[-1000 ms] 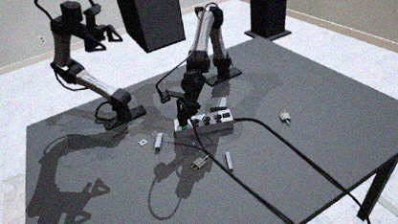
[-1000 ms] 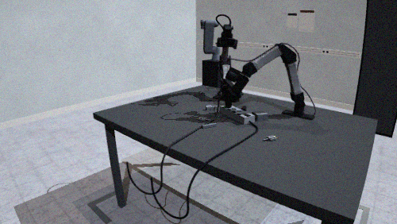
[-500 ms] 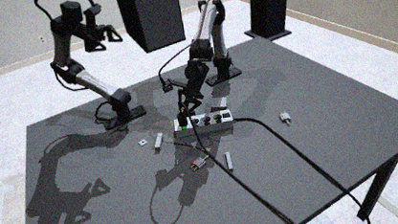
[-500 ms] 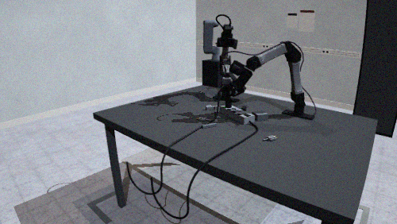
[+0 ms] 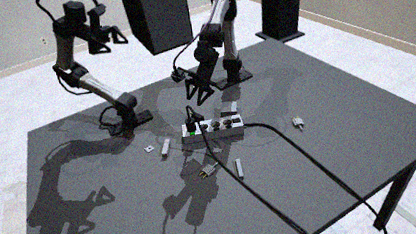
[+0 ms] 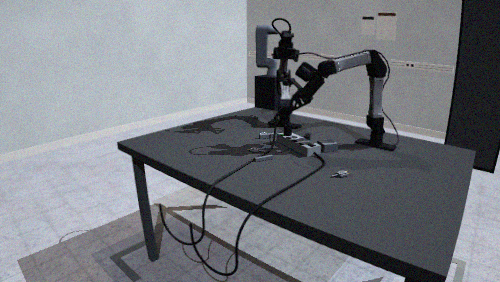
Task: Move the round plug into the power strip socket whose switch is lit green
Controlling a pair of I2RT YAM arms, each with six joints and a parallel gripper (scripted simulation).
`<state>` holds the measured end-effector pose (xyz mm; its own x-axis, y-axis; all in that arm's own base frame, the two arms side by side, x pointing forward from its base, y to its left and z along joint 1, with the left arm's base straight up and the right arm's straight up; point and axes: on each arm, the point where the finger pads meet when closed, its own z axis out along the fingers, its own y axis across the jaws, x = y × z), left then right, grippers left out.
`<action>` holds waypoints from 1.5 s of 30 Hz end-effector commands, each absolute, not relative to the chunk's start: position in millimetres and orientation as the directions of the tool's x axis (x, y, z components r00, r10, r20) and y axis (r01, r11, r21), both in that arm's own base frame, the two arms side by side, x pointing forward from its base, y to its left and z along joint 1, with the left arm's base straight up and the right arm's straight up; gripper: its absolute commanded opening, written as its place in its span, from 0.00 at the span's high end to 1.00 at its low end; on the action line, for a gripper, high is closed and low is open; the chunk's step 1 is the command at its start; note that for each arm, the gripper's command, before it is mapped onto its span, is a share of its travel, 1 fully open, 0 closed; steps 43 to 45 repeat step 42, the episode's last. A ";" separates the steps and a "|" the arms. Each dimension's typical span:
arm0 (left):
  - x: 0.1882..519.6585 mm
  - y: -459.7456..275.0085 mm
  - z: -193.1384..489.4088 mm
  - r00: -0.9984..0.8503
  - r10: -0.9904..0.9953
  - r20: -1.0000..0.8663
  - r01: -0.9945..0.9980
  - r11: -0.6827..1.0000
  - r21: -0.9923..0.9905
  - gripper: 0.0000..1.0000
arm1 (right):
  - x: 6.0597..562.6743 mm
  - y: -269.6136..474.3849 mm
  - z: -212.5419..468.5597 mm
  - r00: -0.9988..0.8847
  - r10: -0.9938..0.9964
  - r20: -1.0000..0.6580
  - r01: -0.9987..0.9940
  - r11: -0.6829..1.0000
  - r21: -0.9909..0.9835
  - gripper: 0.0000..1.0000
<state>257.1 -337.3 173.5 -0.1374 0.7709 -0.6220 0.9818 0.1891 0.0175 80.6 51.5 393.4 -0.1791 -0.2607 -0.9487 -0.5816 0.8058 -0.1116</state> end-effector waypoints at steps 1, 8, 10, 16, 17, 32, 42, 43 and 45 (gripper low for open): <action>255.6 -338.8 222.0 -0.331 0.664 -0.671 0.901 0.433 -0.017 0.35 | 85.0 60.3 412.2 -0.136 -0.245 -0.960 -0.603 0.790 -0.116 0.00; 244.5 -345.6 256.3 -0.473 0.540 -0.696 0.795 0.602 -0.073 0.35 | 85.1 64.8 441.0 -0.069 -0.202 -0.977 -0.611 0.783 -0.119 0.00; 244.5 -345.6 256.3 -0.473 0.540 -0.696 0.795 0.602 -0.073 0.35 | 85.1 64.8 441.0 -0.069 -0.202 -0.977 -0.611 0.783 -0.119 0.00; 240.6 -355.7 264.1 -0.507 0.506 -0.698 0.763 0.640 -0.090 0.35 | 84.6 65.1 454.2 -0.049 -0.188 -0.981 -0.611 0.782 -0.120 0.00; 239.9 -356.7 265.7 -0.506 0.504 -0.700 0.764 0.639 -0.091 0.35 | 84.6 65.1 456.0 -0.047 -0.186 -0.981 -0.611 0.783 -0.119 0.00; 239.5 -360.6 271.1 -0.488 0.501 -0.715 0.777 0.623 -0.093 0.35 | 84.0 64.8 456.3 -0.055 -0.192 -0.980 -0.612 0.782 -0.119 0.00; 239.5 -360.6 271.1 -0.488 0.501 -0.715 0.777 0.623 -0.093 0.35 | 84.0 64.7 456.3 -0.055 -0.192 -0.980 -0.612 0.782 -0.119 0.00; 239.5 -360.6 271.1 -0.488 0.501 -0.715 0.777 0.623 -0.093 0.35 | 84.0 64.7 456.3 -0.055 -0.192 -0.980 -0.612 0.782 -0.119 0.00; 239.5 -360.6 271.1 -0.488 0.501 -0.715 0.777 0.623 -0.093 0.35 | 84.0 64.7 456.3 -0.055 -0.192 -0.980 -0.612 0.782 -0.119 0.00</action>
